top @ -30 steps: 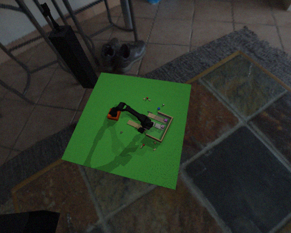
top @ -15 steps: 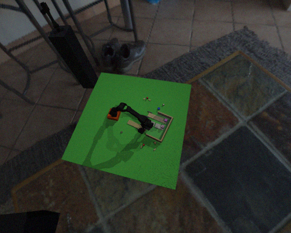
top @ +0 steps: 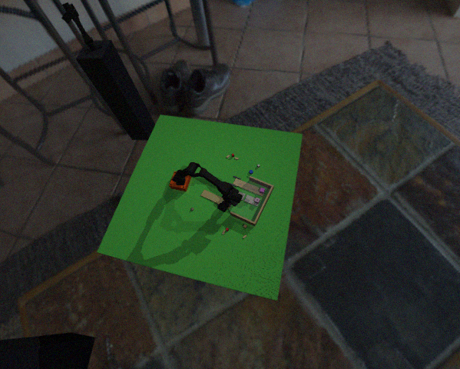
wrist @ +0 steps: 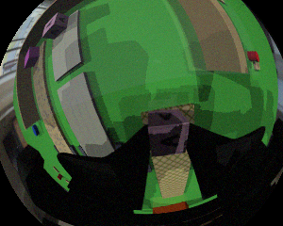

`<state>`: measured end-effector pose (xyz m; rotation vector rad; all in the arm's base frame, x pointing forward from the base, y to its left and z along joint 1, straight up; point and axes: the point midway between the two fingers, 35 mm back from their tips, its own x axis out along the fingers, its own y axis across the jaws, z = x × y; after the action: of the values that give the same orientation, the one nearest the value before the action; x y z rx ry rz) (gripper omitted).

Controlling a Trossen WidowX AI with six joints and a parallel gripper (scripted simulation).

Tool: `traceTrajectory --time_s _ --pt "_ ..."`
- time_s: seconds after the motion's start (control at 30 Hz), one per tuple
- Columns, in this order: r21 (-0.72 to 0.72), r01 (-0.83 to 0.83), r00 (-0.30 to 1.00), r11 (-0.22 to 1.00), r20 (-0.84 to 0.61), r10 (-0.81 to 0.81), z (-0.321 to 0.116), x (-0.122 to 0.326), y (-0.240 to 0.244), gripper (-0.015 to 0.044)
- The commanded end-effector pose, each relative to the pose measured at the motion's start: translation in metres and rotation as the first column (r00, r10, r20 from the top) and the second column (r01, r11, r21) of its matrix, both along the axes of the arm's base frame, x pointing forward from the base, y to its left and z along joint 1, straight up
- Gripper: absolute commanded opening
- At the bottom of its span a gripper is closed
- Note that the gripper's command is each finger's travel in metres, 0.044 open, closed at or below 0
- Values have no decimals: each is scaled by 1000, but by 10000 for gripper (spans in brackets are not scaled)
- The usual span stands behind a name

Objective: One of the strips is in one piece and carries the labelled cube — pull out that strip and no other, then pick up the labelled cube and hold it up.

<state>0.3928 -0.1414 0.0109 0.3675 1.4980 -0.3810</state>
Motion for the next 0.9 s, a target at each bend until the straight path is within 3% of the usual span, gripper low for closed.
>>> traceTrajectory --time_s 0.0,0.4,0.87 --pt "0 0 1000 1000 1 0 10 -10 4 0" --pt "1 -2 1000 1000 -3 2 38 -54 20 0" --pt "2 -2 1000 1000 -6 2 38 -88 32 0"
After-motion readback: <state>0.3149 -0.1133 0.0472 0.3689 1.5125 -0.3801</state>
